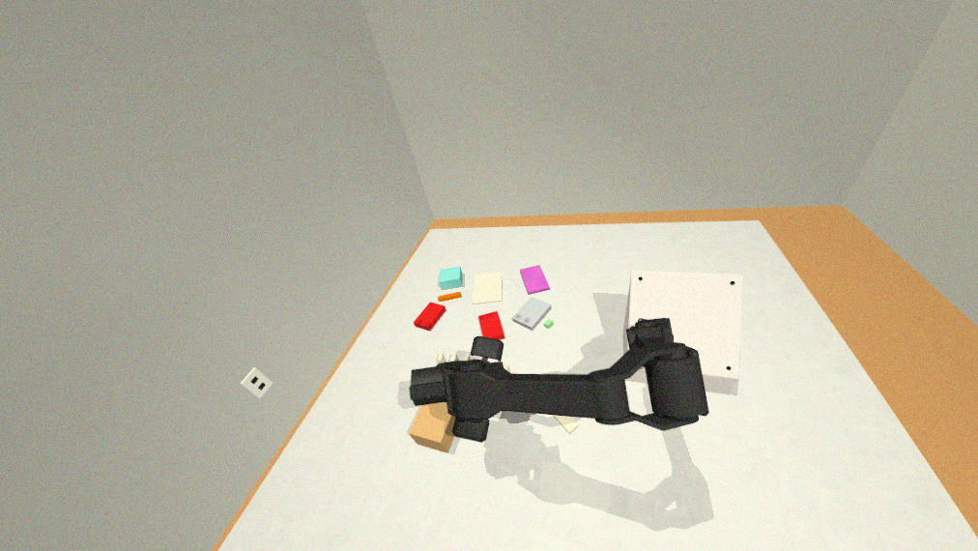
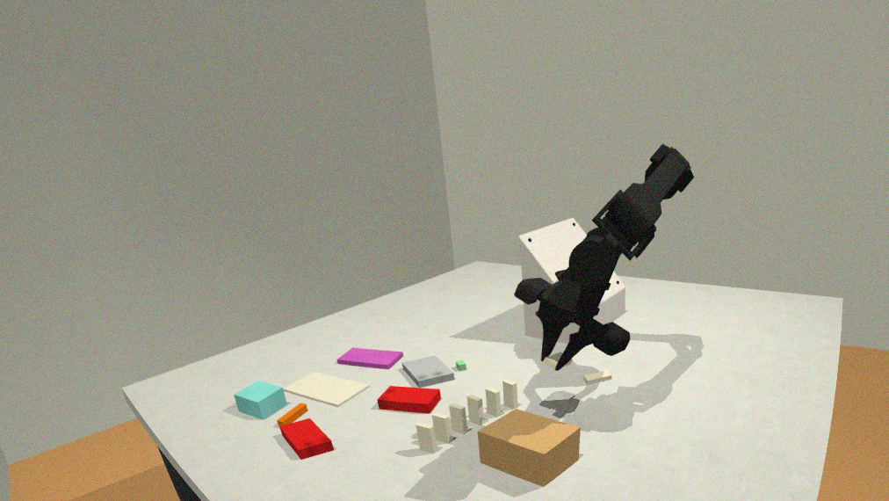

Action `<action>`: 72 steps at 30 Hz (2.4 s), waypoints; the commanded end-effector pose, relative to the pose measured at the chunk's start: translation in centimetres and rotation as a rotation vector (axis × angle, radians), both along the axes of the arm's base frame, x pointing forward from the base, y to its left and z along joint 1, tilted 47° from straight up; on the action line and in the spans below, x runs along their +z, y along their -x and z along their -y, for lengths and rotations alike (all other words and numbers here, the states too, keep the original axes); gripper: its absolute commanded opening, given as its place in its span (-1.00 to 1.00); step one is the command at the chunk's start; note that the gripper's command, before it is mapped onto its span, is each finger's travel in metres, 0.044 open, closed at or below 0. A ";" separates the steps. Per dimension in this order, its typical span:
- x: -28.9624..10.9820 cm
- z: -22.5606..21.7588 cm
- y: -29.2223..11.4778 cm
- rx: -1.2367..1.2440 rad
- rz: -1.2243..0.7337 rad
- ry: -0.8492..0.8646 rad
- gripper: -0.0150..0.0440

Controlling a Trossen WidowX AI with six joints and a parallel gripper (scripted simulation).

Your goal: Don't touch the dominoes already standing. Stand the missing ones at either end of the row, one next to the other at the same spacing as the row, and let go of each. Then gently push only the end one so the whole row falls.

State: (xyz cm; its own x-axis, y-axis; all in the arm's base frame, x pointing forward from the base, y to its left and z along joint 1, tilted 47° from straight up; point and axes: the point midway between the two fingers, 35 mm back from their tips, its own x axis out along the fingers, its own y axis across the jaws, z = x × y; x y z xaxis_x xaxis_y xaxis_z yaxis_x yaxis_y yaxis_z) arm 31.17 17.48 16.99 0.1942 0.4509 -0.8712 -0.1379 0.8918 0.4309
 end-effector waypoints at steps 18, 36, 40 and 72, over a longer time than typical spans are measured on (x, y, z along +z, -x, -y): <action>-0.6 -2.0 -1.1 -0.214 0.421 0.088 -0.13; 1.5 -2.6 0.4 -0.487 0.735 -0.046 -0.13; 2.1 -2.4 1.1 -0.557 0.791 -0.099 -0.13; 3.8 0.0 5.1 -0.876 0.942 -0.383 -0.13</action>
State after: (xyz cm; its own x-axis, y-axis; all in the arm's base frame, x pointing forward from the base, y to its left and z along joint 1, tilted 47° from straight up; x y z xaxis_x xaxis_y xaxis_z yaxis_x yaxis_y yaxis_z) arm 26.10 17.63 20.76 0.9935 0.0597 -0.0974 0.0295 0.6889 0.7242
